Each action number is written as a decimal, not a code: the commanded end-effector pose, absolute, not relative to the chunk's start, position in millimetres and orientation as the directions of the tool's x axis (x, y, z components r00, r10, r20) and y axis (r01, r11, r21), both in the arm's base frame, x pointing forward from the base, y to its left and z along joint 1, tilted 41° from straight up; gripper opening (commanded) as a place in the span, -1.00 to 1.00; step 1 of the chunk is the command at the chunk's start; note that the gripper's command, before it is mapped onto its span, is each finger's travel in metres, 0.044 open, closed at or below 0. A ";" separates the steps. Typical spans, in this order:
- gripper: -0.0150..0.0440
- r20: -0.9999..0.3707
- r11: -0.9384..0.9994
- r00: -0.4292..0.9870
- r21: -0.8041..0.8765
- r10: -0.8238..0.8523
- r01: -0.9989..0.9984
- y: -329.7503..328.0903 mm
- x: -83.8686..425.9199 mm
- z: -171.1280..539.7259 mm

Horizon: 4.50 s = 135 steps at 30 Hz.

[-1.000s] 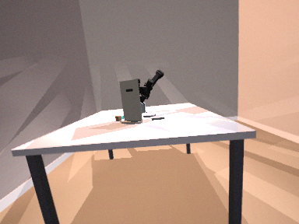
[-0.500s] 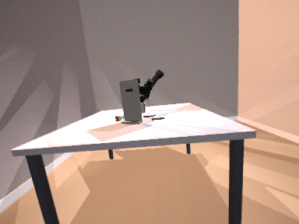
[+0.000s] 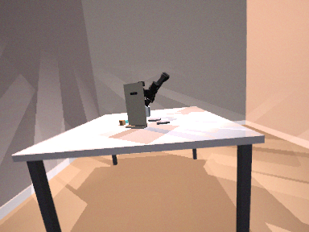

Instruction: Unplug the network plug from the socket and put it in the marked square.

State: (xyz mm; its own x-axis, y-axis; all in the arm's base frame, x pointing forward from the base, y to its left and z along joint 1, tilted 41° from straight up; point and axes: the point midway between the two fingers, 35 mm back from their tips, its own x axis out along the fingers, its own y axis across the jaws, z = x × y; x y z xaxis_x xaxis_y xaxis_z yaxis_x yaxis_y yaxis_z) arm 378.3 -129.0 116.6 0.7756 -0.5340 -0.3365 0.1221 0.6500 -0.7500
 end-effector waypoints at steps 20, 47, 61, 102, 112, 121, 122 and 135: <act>-0.49 -0.336 0.649 0.779 -0.752 -0.530 0.117 -125.2 368.9 119.2; -0.49 -0.337 0.649 0.778 -0.752 -0.530 0.117 -119.3 357.5 122.5; -0.49 -0.337 0.649 0.778 -0.752 -0.530 0.117 -115.8 352.0 124.6; -0.49 -0.338 0.650 0.778 -0.751 -0.530 0.116 -106.1 336.5 130.3; -0.49 -0.338 0.650 0.778 -0.751 -0.530 0.116 -103.9 332.9 131.6; -0.49 -0.338 0.650 0.778 -0.751 -0.530 0.116 -102.0 329.6 132.8; -0.49 -0.338 0.650 0.778 -0.751 -0.530 0.116 -101.8 329.2 132.9; -0.49 -0.338 0.650 0.778 -0.751 -0.530 0.116 -99.0 324.5 134.6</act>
